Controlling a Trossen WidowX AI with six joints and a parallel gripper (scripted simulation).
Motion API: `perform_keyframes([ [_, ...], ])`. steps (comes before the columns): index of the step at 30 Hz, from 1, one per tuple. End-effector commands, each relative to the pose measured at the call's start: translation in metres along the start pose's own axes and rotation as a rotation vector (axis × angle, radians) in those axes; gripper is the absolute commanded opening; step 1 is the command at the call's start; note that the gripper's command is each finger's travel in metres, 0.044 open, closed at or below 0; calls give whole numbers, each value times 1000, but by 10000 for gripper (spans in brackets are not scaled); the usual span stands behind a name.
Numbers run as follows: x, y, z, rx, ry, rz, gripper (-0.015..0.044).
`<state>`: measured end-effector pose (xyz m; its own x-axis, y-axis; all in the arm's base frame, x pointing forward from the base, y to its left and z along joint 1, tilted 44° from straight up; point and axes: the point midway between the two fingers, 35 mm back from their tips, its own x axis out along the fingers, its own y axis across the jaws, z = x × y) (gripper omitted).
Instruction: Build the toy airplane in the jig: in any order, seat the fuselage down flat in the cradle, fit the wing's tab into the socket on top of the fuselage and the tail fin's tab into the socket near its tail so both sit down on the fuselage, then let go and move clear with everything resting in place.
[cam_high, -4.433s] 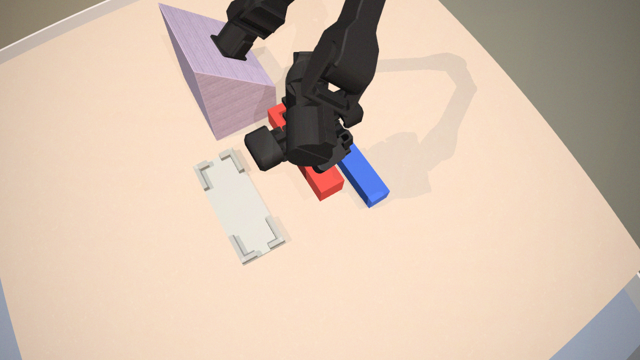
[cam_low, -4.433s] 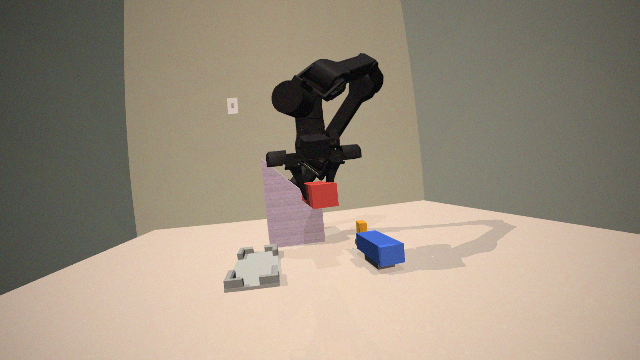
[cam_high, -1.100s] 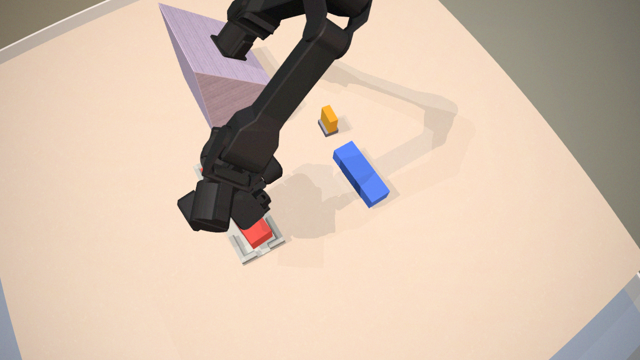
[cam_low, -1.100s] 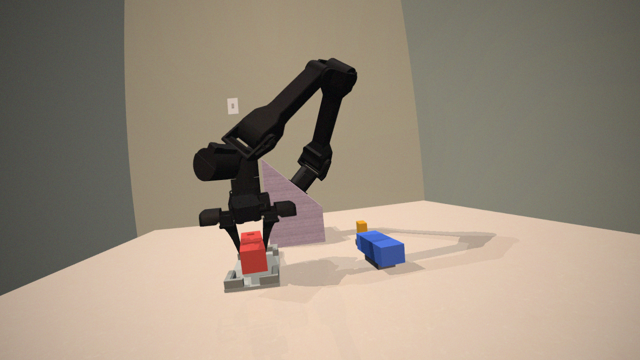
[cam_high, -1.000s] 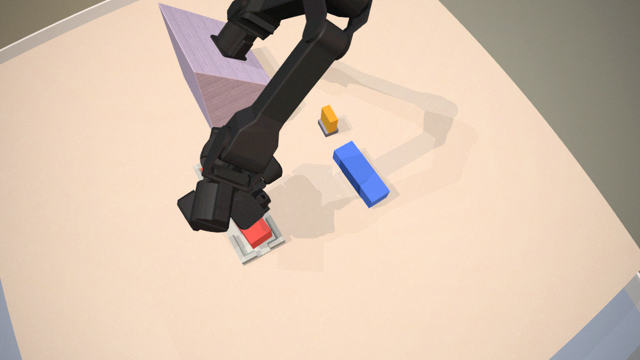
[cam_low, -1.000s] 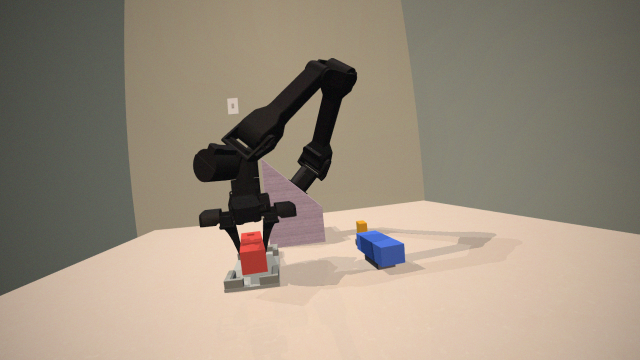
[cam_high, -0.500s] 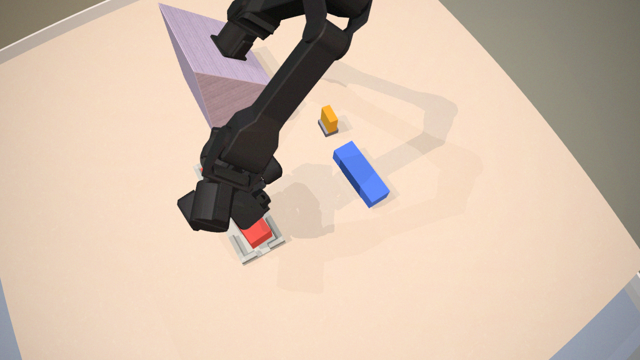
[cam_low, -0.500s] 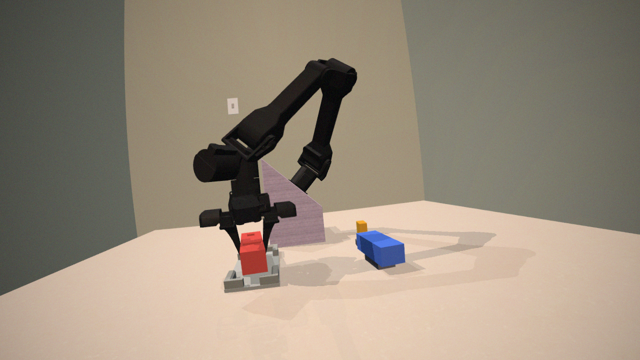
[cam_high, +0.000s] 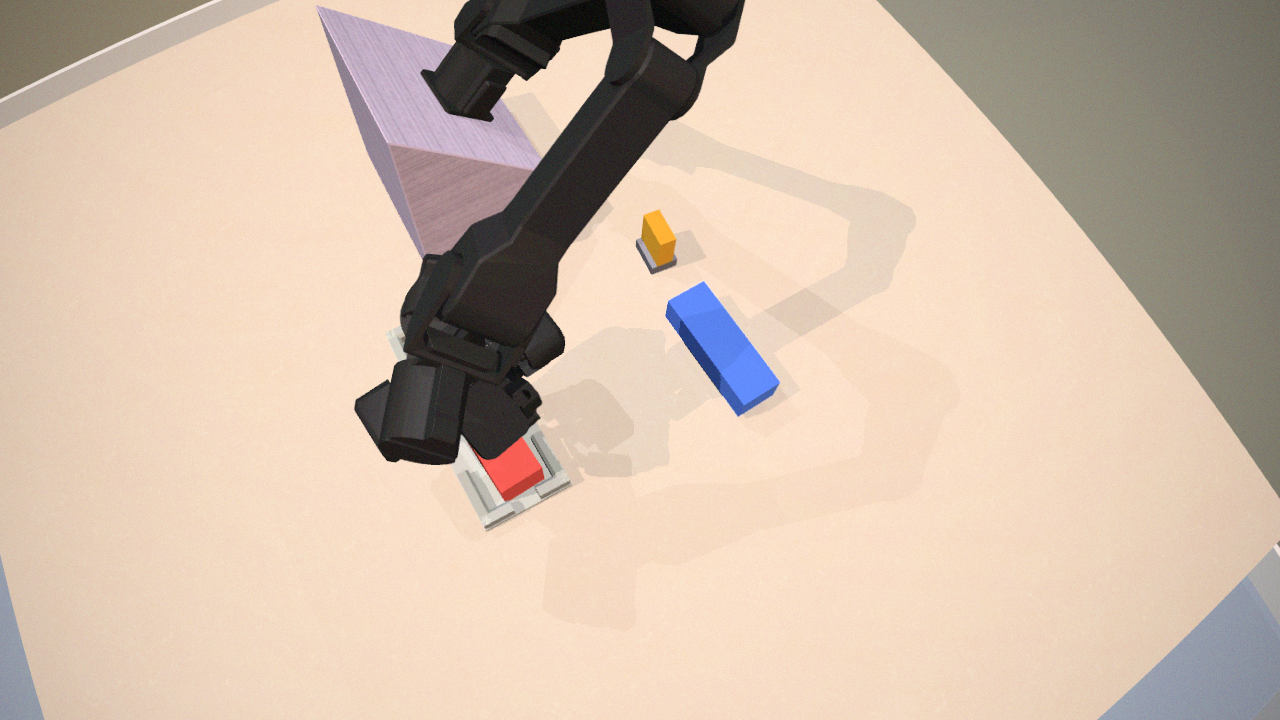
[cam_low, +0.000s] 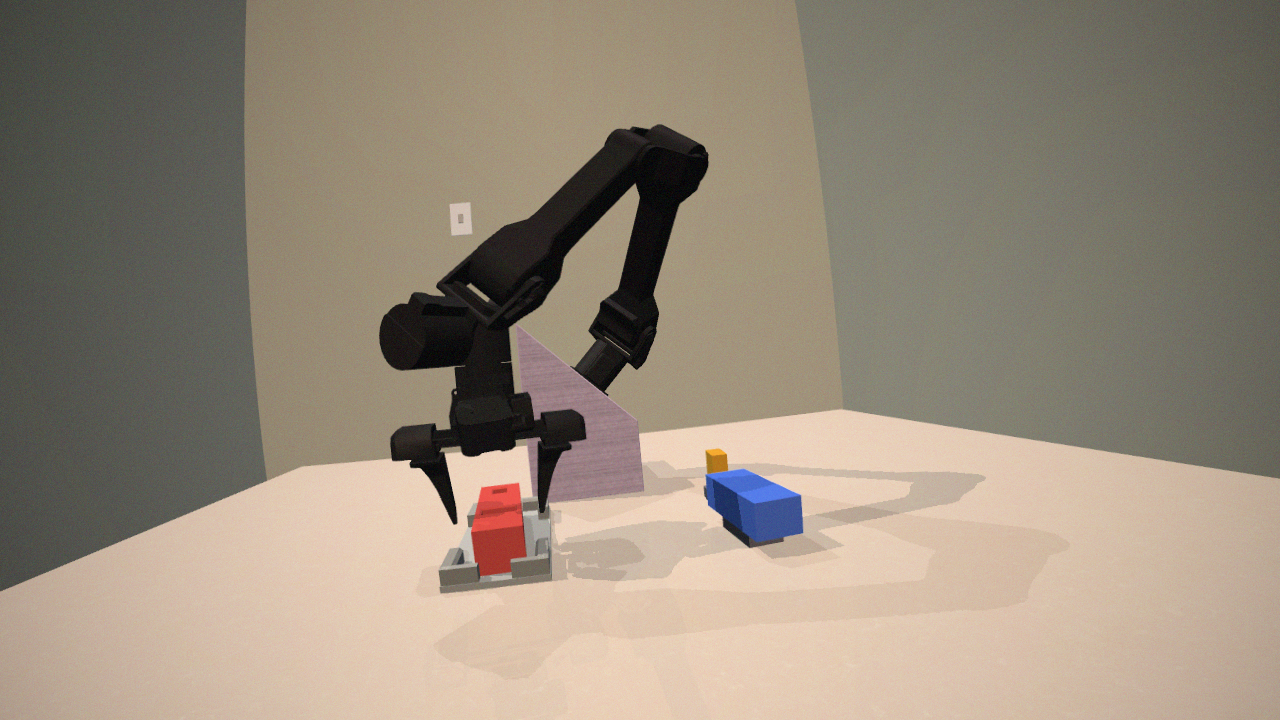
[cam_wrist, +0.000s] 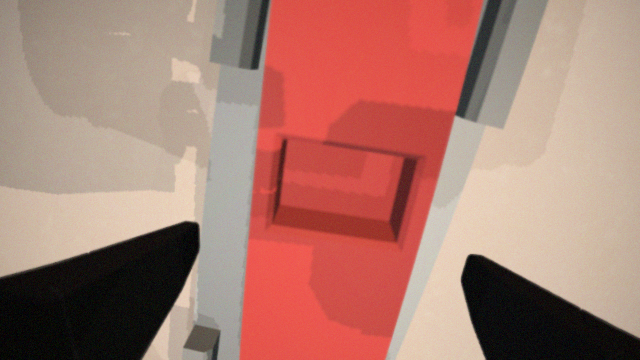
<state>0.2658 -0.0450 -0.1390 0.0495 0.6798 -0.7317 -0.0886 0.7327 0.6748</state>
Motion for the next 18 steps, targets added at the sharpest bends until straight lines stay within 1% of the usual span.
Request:
perform_keyframes([
  [1, 0, 0, 0, -1, 0, -1, 440],
  [4, -3, 0, 1, -1, 0, -1, 440],
  [5, -11, -2, 2, 0, -1, -3, 440],
  [9, -80, -4, 3, 4, 0, -5, 440],
  [11, -104, -2, 0, 5, 0, -3, 440],
  [18, -107, -4, 0, 5, 0, -2, 440],
])
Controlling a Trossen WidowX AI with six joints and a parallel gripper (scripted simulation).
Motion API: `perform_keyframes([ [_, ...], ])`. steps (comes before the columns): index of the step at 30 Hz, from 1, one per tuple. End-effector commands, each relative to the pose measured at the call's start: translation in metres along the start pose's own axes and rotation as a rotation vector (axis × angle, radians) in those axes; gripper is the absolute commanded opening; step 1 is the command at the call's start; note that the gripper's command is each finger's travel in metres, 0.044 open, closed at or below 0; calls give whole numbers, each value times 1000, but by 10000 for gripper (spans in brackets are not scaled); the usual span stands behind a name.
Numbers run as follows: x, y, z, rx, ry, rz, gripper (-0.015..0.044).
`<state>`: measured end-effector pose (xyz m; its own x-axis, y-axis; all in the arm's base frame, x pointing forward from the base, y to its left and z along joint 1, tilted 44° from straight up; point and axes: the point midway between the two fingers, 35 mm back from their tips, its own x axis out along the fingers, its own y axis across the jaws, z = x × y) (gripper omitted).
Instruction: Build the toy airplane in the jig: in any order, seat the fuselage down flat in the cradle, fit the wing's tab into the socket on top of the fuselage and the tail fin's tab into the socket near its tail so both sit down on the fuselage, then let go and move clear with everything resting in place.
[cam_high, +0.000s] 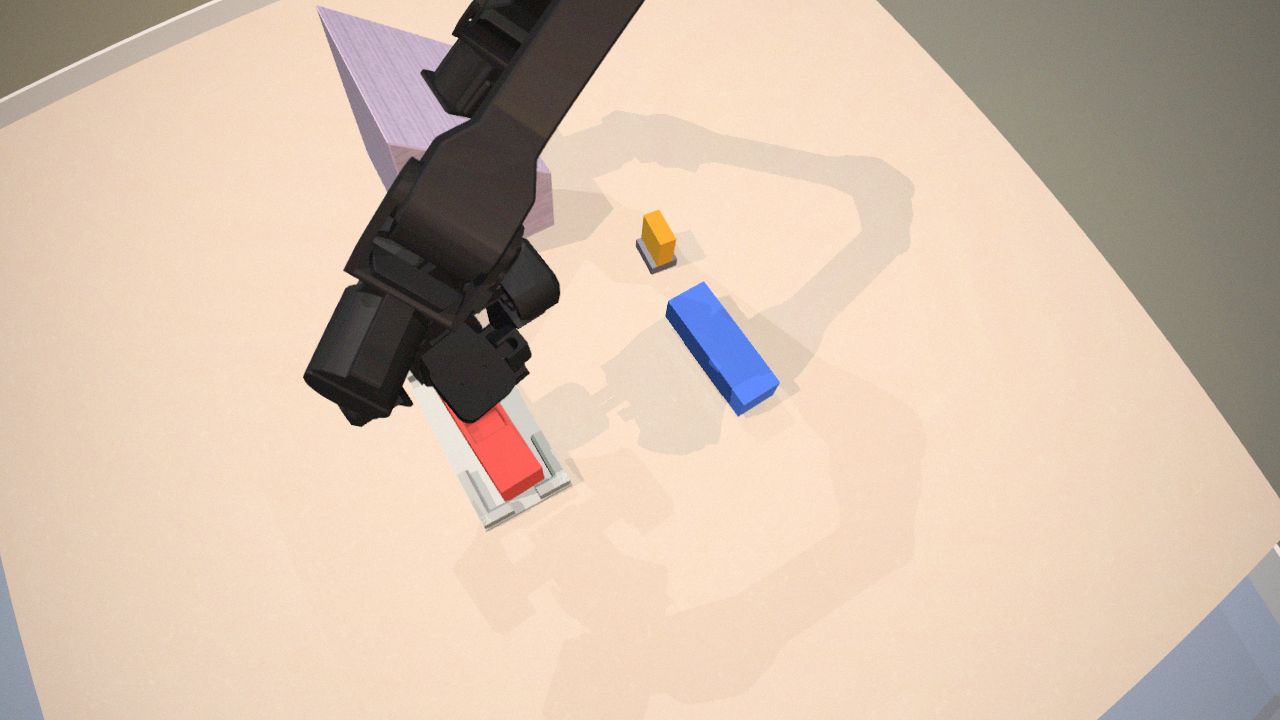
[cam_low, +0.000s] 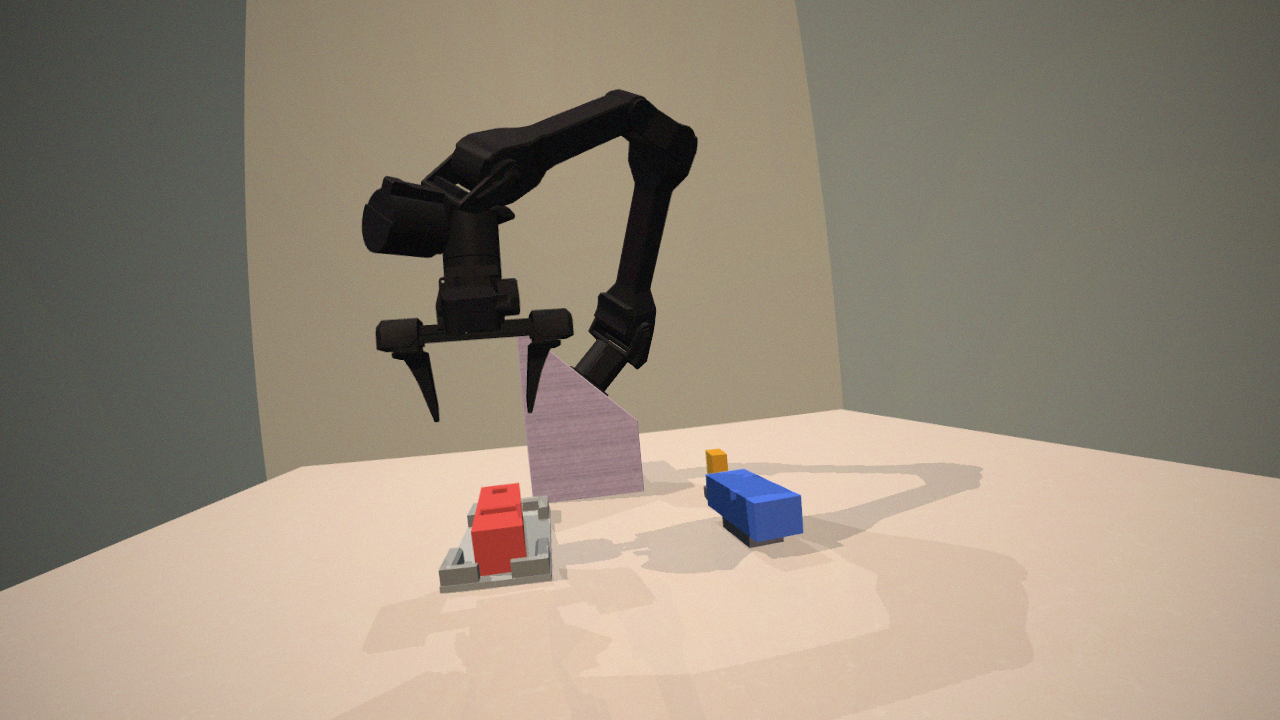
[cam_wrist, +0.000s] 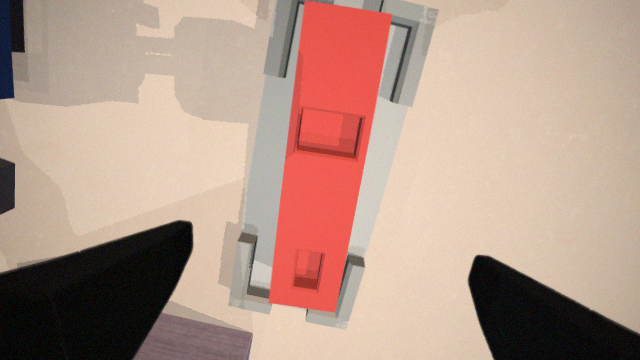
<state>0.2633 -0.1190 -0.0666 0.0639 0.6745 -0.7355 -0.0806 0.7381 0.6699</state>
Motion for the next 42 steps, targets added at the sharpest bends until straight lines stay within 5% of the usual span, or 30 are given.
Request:
perform_keyframes([
  [1, -4, 1, -2, 5, 14, 5, 440],
  [11, -1, 23, 18, 48, 26, -29, 440],
  [26, 16, 234, 87, 60, 10, 15, 440],
  [42, 56, 243, 86, 61, 11, 24, 440],
])
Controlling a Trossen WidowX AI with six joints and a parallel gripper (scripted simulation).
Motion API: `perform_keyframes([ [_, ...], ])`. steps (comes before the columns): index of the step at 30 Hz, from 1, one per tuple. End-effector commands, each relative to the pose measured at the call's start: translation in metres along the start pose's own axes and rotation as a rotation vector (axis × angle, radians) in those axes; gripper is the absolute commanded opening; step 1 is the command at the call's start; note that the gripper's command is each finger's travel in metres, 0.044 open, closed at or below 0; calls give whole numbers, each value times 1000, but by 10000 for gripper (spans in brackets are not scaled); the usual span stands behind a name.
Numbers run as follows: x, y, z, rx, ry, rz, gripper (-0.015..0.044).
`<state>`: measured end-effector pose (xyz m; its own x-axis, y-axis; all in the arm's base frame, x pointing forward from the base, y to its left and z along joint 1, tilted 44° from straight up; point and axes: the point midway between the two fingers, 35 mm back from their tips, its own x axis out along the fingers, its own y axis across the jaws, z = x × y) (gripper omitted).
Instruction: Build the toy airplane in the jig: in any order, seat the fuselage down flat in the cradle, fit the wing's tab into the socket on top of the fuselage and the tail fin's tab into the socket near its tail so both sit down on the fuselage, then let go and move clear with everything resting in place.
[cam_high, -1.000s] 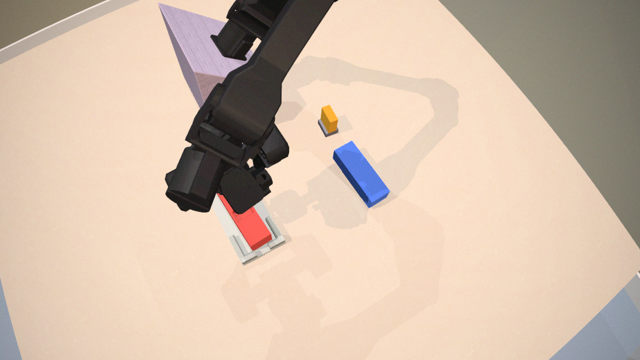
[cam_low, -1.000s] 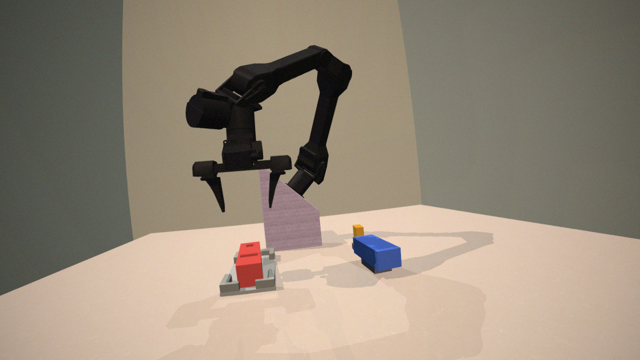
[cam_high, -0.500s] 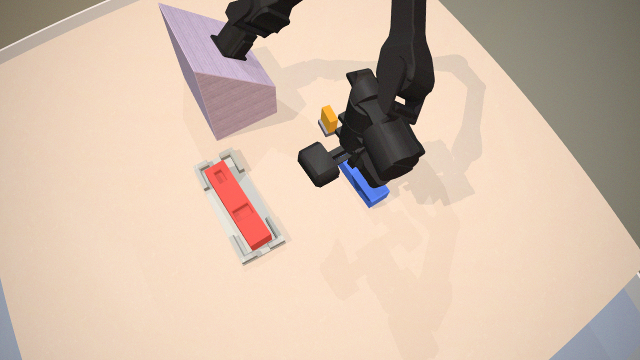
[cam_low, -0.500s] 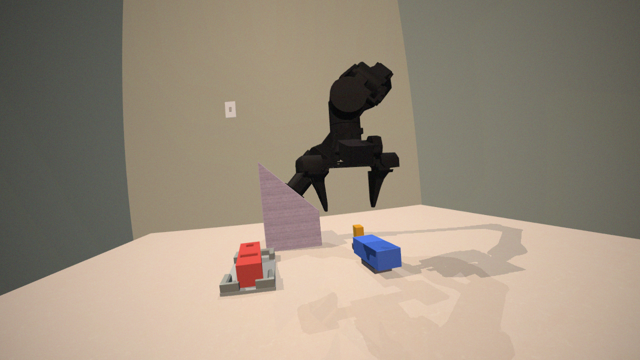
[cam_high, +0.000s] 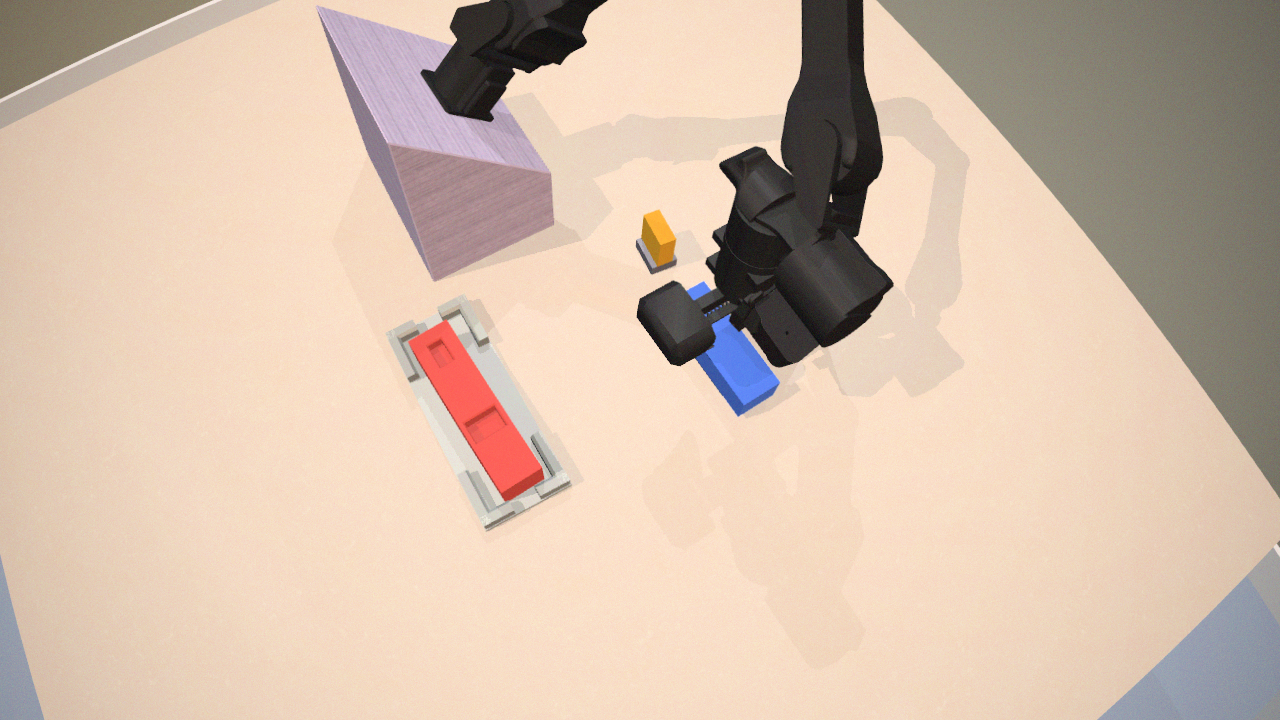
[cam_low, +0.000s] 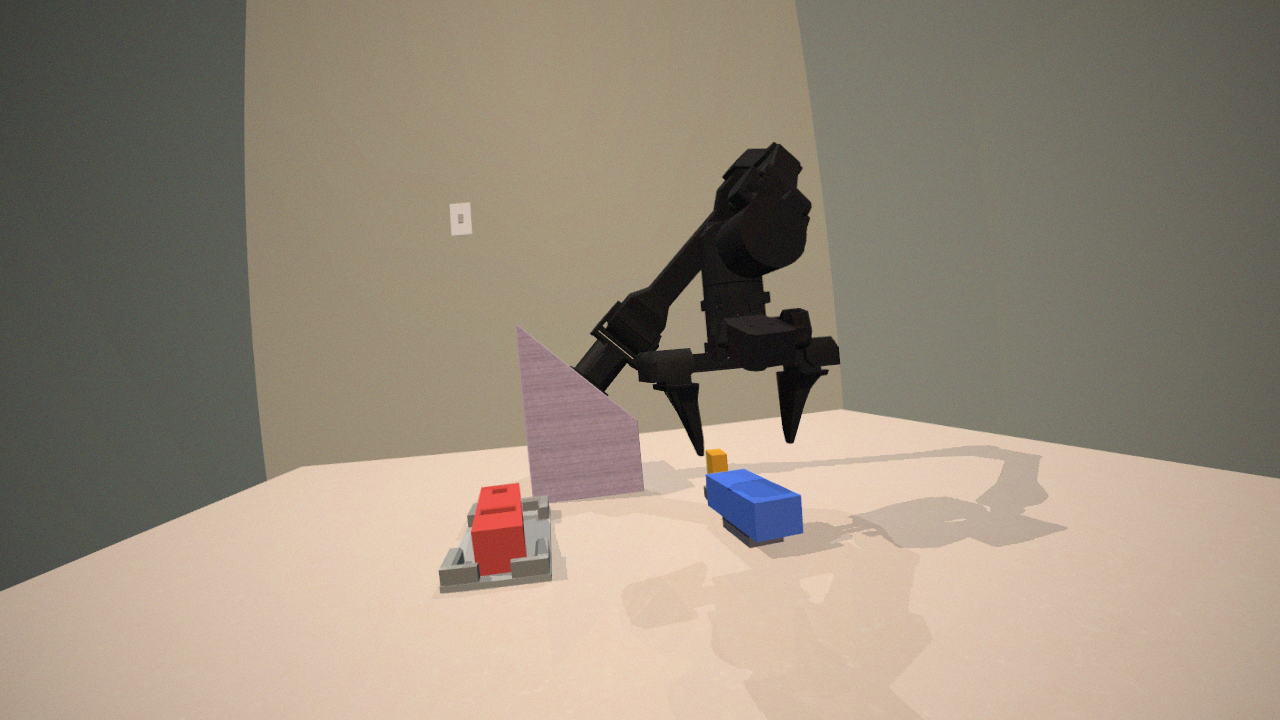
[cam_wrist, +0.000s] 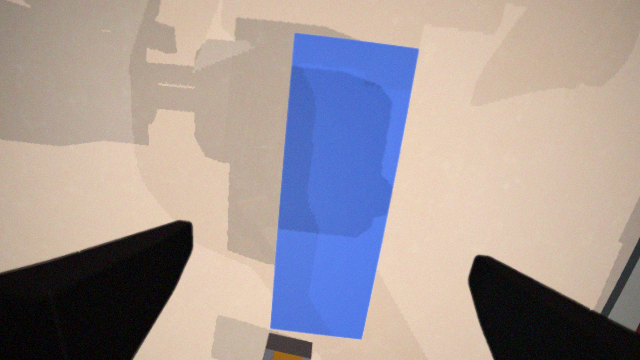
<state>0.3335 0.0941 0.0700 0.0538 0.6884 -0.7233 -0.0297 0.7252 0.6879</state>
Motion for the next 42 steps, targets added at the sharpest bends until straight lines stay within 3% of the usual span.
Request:
perform_keyframes([
  [1, 14, -1, -1, 9, 2, 5, 440],
  [35, 60, 0, -1, 9, 2, 8, 440],
  [42, 60, 0, -1, 9, 2, 8, 256],
])
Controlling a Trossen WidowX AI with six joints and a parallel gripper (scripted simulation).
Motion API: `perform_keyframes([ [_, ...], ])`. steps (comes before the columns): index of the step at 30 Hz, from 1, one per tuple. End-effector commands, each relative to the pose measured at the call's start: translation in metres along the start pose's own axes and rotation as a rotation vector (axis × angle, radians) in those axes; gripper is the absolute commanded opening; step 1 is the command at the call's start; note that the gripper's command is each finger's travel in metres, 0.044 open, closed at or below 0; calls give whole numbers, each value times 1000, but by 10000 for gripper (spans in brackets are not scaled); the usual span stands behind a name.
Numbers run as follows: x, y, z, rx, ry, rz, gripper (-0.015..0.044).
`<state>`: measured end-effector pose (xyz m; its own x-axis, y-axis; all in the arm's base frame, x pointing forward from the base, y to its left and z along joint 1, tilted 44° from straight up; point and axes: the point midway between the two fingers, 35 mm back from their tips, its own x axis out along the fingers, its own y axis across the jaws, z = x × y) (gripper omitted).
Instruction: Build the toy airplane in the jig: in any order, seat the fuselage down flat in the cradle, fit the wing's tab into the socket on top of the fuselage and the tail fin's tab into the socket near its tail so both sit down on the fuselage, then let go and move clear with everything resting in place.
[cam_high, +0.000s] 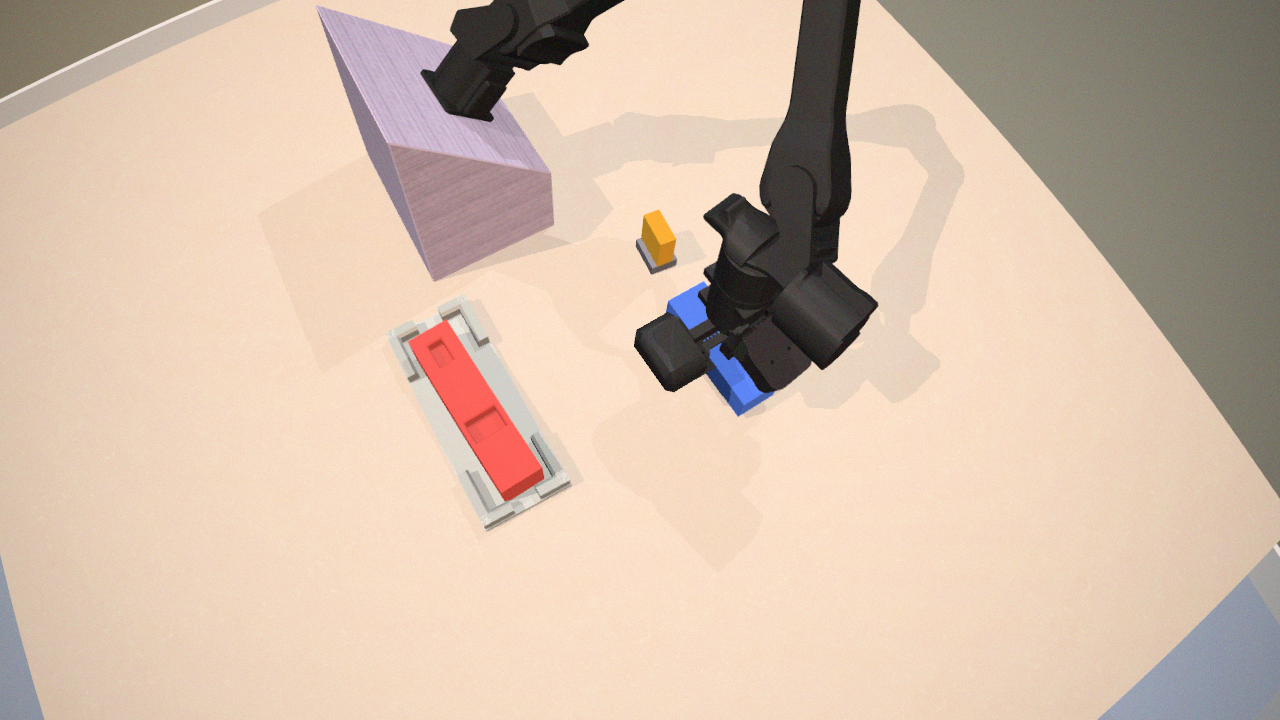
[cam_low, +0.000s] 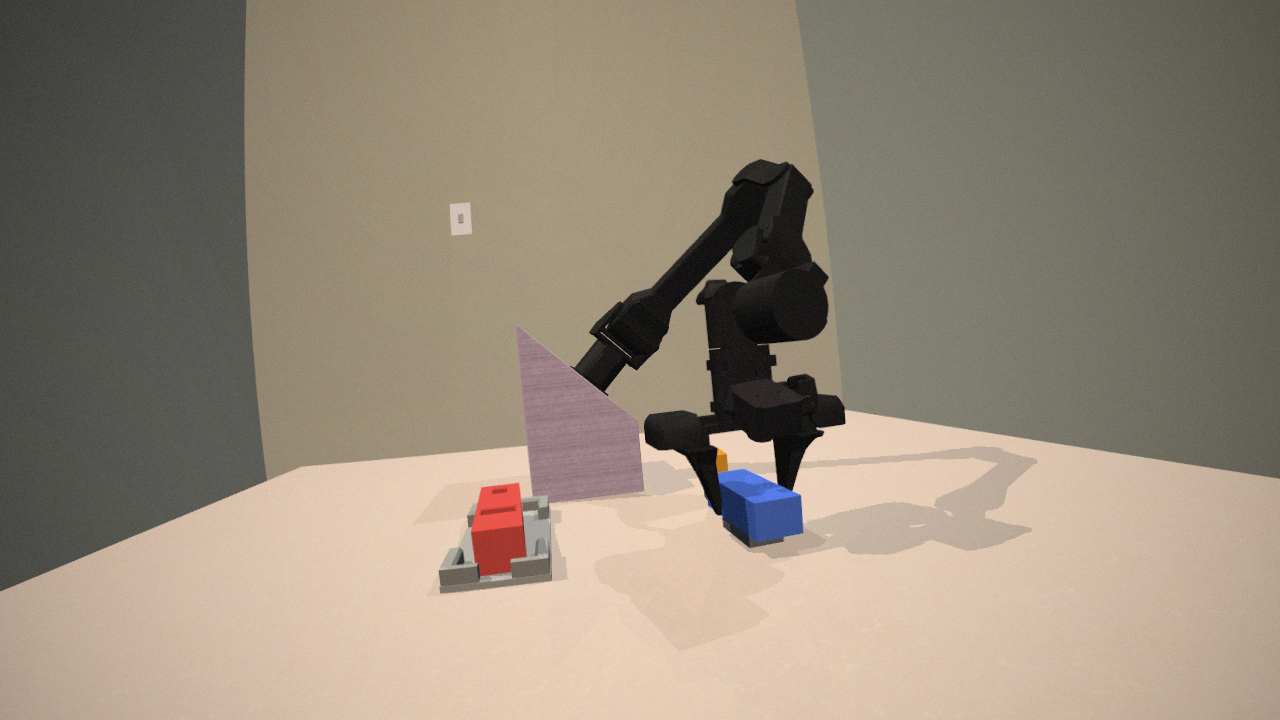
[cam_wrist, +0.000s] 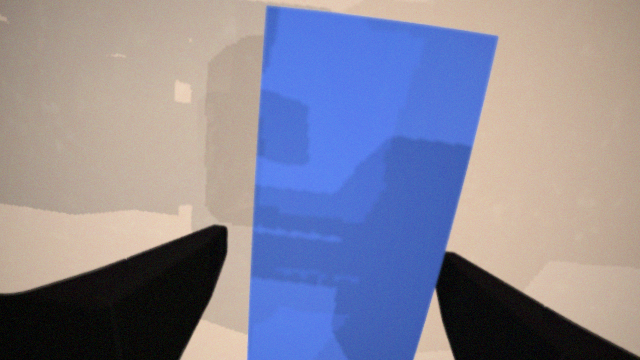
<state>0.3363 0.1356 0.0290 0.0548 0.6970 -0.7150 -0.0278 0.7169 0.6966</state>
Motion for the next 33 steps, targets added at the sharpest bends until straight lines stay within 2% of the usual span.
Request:
perform_keyframes([
  [1, 2, -2, -1, 6, 3, -4, 230],
  [2, 2, -2, -1, 6, 3, -4, 204],
  [10, 2, -2, -1, 6, 3, -4, 150],
  [16, -3, -2, 0, 2, 6, -6, 0],
  [33, -48, -5, 5, 1, 6, -15, 0],
])
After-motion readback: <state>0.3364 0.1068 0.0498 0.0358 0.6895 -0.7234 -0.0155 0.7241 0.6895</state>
